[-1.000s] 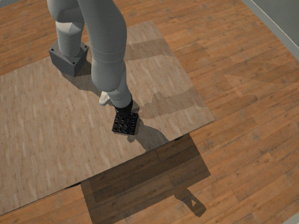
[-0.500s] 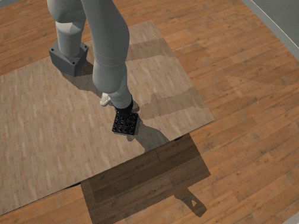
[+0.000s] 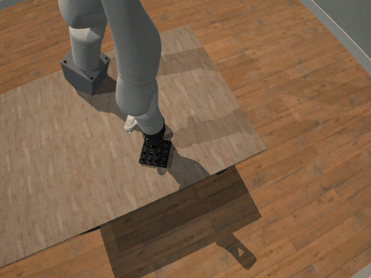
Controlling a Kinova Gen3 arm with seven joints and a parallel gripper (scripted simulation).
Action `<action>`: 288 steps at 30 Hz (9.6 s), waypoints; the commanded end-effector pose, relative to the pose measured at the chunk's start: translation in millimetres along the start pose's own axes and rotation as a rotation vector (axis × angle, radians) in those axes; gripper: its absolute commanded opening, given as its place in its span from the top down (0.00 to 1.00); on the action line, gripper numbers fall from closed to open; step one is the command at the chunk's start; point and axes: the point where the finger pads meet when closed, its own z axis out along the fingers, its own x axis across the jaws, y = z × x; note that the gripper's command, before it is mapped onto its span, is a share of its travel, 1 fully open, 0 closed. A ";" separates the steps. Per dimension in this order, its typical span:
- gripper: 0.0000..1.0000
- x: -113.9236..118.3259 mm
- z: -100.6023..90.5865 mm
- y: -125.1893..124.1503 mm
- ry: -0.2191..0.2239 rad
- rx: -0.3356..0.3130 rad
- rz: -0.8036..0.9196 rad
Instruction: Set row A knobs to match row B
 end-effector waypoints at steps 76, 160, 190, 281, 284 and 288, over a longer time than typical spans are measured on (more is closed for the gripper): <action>0.70 -0.3 -0.3 0.2 -0.001 -0.001 -0.077; 0.70 -0.2 -0.3 0.2 -0.001 0.000 -1.567; 0.70 -0.2 -0.3 0.2 -0.001 0.000 -1.658; 0.54 -0.2 -38.3 0.1 -0.001 0.000 -1.658; 0.54 -0.3 -38.3 0.1 -0.001 0.001 -1.655; 0.54 -0.8 -38.4 -0.1 -0.002 0.001 -1.643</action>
